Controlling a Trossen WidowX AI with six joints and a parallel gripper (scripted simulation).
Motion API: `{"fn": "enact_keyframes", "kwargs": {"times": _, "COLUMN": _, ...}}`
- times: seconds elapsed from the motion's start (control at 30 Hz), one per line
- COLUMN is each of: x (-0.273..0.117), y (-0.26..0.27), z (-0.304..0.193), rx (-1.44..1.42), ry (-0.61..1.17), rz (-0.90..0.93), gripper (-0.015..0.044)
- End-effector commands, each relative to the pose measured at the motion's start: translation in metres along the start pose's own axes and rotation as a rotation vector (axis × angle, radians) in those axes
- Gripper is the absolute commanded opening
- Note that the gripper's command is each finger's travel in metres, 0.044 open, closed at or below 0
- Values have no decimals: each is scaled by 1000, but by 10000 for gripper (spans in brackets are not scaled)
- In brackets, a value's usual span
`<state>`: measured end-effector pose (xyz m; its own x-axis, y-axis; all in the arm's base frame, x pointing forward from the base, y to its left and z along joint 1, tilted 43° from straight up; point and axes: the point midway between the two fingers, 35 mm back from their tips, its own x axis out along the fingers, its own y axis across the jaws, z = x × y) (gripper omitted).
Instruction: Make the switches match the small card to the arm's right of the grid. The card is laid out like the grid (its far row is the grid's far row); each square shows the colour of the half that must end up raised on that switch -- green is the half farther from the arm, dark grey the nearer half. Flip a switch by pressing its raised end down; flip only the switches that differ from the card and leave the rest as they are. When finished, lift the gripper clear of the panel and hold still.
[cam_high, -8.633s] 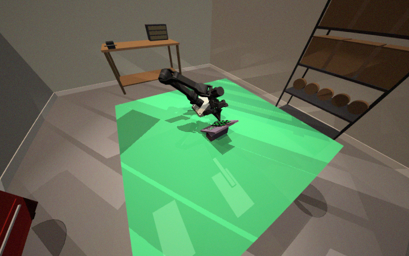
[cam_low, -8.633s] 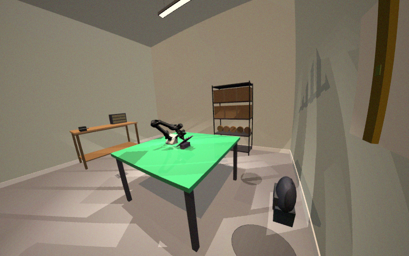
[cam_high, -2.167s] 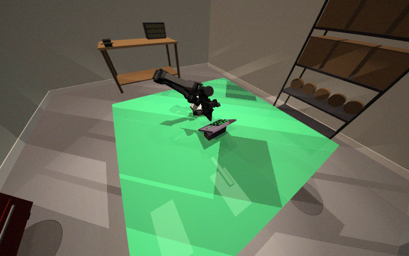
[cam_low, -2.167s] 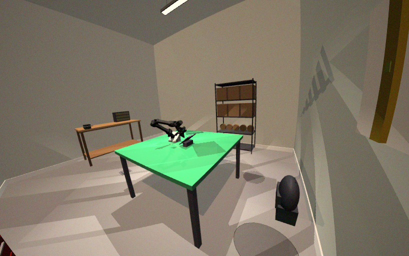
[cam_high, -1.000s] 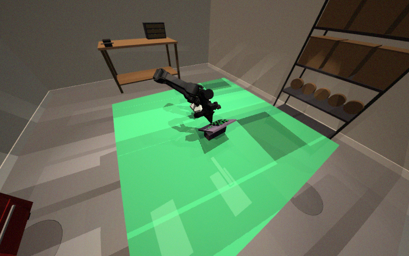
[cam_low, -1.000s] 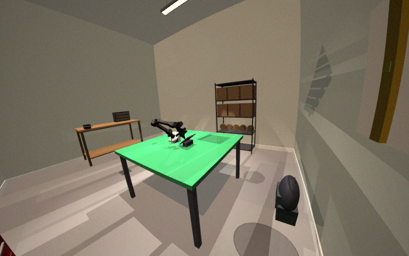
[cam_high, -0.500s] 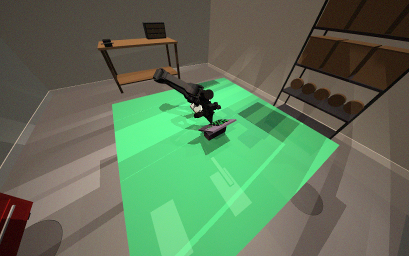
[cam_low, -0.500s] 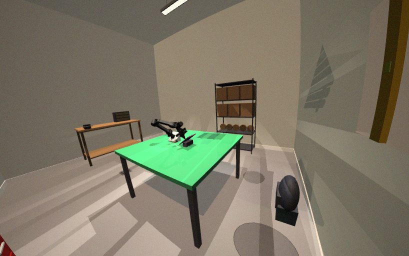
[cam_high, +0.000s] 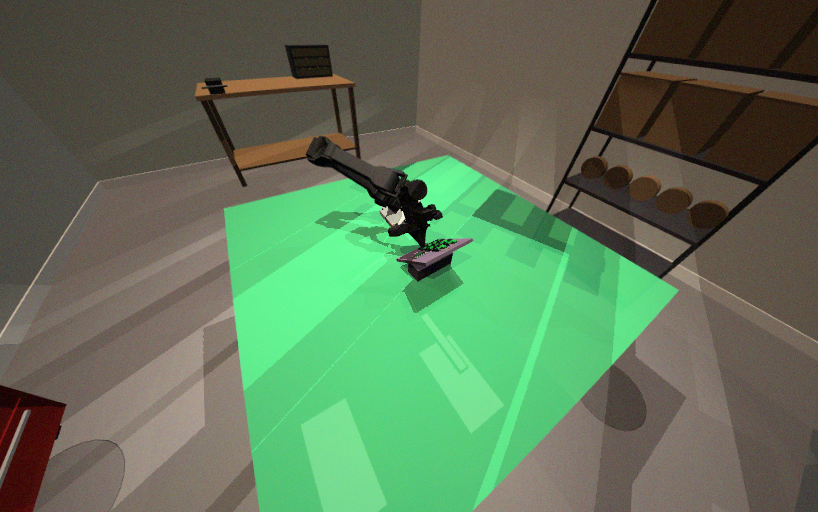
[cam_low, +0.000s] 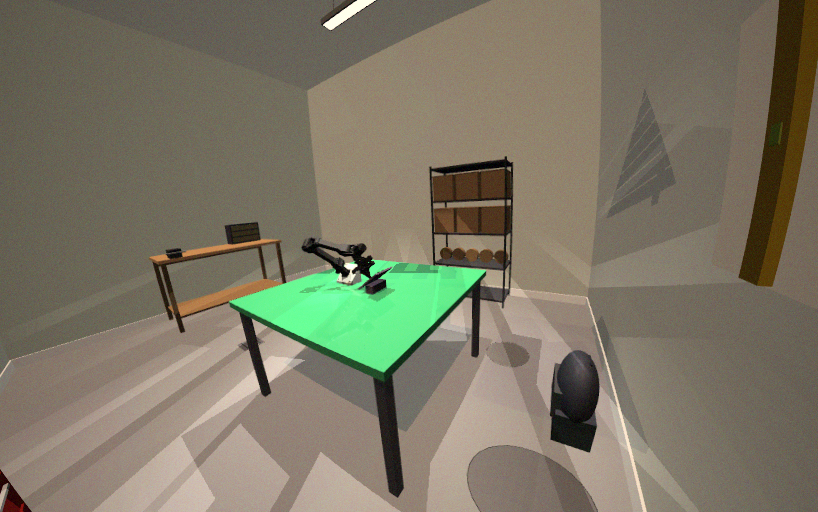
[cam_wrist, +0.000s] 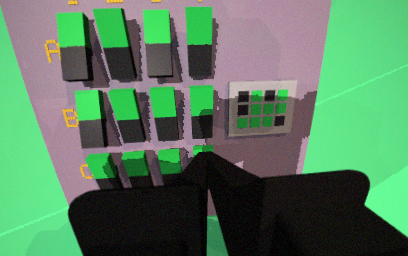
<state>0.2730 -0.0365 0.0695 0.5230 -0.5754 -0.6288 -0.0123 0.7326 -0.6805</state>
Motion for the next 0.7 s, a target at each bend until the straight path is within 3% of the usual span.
{"fn": "enact_keyframes", "kwargs": {"times": 0.0, "x": 1, "y": 1, "z": -1, "rx": -5, "ry": 1, "rz": 3, "gripper": 0}}
{"fn": "enact_keyframes", "kwargs": {"times": 0.37, "x": -1, "y": 0, "z": 0, "rx": 0, "ry": 1, "rz": 0, "gripper": 0}}
{"fn": "enact_keyframes", "kwargs": {"times": 0.53, "x": -54, "y": 2, "z": -2, "rx": -5, "ry": -17, "rz": 8, "gripper": 0}}
{"fn": "enact_keyframes", "kwargs": {"times": 0.67, "x": -63, "y": 1, "z": -3, "rx": -6, "ry": -22, "rz": 7, "gripper": 0}}
